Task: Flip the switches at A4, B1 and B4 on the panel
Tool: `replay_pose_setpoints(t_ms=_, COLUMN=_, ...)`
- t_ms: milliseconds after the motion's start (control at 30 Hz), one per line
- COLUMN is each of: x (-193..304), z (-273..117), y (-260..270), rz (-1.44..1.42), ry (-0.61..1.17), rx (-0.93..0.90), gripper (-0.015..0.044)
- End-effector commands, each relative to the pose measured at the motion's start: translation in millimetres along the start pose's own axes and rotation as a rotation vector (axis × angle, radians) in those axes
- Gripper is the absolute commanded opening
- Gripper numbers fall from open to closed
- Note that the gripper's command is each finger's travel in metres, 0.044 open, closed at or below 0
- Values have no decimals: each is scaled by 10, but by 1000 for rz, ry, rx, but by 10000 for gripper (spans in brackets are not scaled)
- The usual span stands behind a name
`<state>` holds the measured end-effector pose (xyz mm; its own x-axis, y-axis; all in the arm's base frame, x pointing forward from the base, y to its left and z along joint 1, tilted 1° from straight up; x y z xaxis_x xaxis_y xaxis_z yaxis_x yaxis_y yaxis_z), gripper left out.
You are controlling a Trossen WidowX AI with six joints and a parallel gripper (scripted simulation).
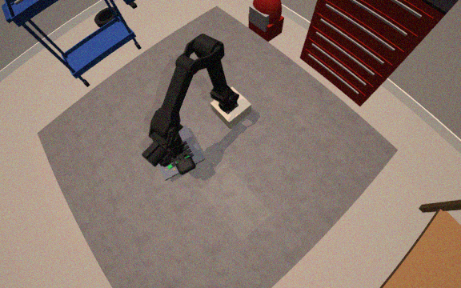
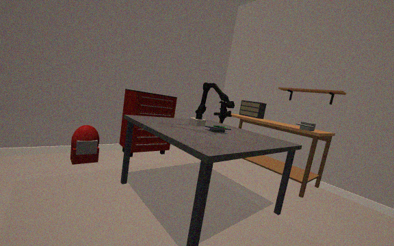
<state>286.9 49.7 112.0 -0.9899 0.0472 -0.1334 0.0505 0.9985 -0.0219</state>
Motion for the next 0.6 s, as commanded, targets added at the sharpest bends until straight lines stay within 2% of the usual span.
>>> replay_pose_setpoints(t_ms=0, x=0, z=49, y=3, rz=4, ry=-5, rx=3, gripper=0)
replay_pose_setpoints(t_ms=567, x=7, z=279, y=3, rz=4, ry=-5, rx=3, gripper=0)
Point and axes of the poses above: the point midway between the two fingers, 35 mm back from their tips, its own z axis out along the fingers, its own y axis across the jaws, x = y × z, the point moved 6 cm from there along -z, back along the fingers, and after that the axes turned 9 degrees about -z, right-handed, at the moved point
